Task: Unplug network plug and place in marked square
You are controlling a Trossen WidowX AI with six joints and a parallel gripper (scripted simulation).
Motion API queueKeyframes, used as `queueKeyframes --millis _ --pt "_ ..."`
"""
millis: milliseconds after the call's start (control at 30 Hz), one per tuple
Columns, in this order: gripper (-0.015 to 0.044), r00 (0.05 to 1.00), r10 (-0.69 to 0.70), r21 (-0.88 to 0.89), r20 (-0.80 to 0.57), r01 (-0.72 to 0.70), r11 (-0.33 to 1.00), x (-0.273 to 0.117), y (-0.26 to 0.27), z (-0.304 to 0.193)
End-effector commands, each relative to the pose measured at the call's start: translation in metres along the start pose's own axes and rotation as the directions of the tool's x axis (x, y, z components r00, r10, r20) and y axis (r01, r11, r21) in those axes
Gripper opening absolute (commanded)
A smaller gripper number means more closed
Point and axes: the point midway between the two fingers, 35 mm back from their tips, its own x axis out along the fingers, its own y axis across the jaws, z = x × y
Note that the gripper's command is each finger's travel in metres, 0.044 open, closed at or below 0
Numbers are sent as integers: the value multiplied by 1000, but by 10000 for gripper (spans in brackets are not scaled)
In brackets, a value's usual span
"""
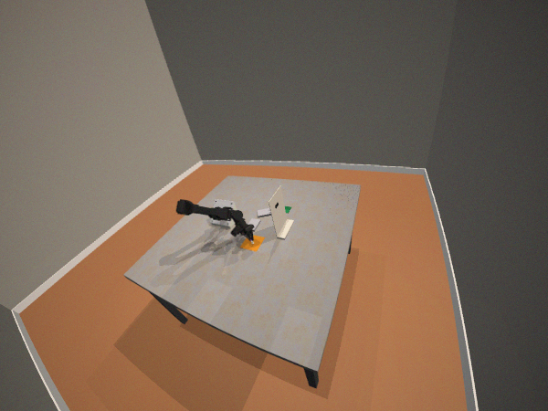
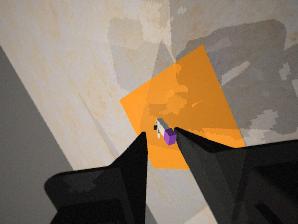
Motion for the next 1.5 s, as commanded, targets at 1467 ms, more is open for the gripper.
queueKeyframes --millis 1467 --pt "156 1000 -16 5 -11 16 1000 -43 13 -6"
